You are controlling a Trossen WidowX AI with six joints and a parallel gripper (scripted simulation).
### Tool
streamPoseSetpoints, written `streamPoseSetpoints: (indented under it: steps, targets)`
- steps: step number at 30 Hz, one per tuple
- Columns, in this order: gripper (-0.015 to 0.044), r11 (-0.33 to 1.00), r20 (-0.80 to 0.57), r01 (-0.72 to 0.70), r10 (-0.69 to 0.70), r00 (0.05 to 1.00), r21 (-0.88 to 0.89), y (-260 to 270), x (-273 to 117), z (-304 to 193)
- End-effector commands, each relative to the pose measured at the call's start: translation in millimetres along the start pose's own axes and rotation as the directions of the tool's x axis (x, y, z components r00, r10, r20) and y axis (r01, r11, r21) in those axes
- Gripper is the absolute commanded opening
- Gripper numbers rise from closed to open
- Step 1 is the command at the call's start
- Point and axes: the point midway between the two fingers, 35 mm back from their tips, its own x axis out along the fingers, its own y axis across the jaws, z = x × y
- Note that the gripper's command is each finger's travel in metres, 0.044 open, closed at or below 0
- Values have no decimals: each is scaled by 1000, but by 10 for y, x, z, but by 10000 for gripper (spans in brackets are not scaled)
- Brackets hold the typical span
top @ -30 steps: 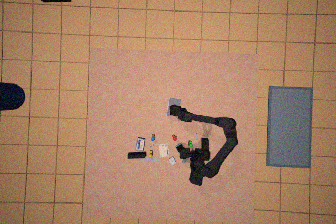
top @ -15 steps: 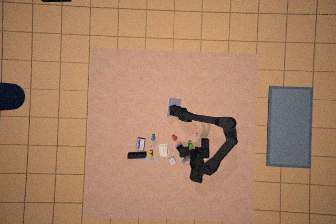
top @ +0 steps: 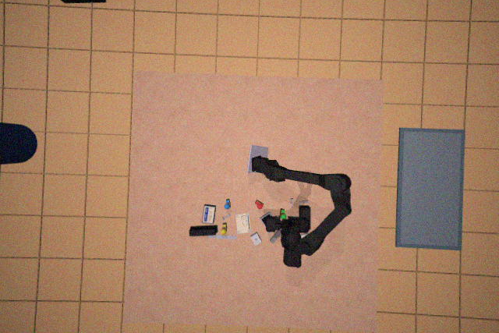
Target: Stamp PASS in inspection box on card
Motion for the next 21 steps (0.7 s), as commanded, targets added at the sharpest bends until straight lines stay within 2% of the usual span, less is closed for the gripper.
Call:
streamPoseSetpoints:
  steps: [1, 21]
  targets:
    - [214, 1000, -1, 4, -4, 1000, 6, -9, 74, -3]
    - [214, 1000, 0, -3, 3, 1000, 6, 15, 350, -23]
